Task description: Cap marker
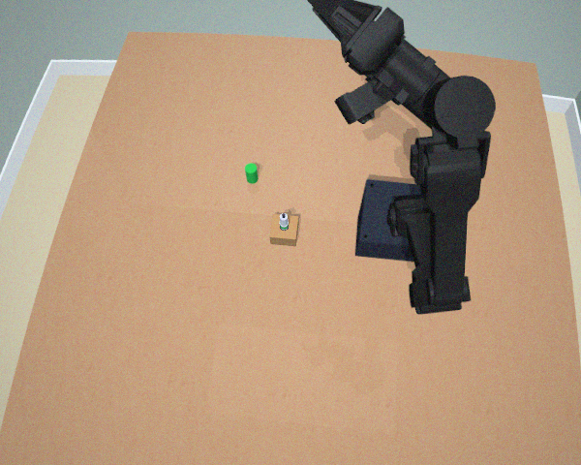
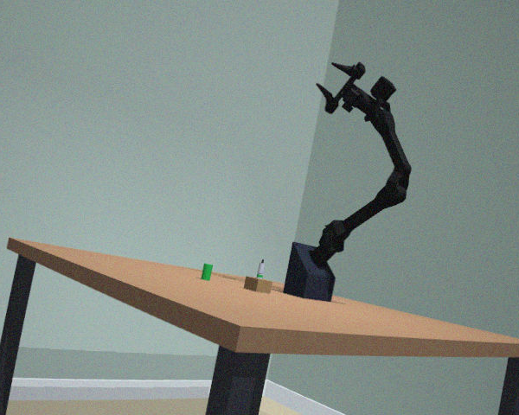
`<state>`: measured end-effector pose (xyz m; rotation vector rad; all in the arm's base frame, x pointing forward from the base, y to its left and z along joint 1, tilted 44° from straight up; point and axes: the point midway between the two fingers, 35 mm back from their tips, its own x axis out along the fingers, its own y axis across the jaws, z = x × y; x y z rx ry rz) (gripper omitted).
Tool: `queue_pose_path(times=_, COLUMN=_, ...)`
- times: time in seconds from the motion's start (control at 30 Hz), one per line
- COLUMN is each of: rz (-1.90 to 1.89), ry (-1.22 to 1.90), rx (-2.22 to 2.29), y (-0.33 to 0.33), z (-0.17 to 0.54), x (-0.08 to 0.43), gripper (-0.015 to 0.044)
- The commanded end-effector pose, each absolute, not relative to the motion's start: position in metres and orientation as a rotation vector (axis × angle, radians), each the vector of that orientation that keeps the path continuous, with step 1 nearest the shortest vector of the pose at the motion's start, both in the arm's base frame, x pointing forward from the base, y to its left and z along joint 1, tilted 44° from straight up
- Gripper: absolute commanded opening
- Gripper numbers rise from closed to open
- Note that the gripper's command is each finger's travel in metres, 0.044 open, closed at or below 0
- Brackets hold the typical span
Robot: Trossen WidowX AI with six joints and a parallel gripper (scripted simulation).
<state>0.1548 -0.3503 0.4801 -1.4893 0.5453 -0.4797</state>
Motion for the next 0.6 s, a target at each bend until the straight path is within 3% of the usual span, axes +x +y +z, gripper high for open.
queue_pose_path(times=0.0, rz=-0.477, ry=0.545, rx=-1.485, y=-0.351, z=0.479, x=0.155, gripper=0.0374)
queue_pose_path(times=0.17, rz=-0.397, ry=0.526, rx=-1.336, y=-0.365, z=0.444, x=0.181, gripper=0.0248)
queue_pose_path(times=0.57, rz=-0.046, ry=0.571, rx=-0.781, y=-0.369, z=0.291, x=0.283, gripper=0.0248)
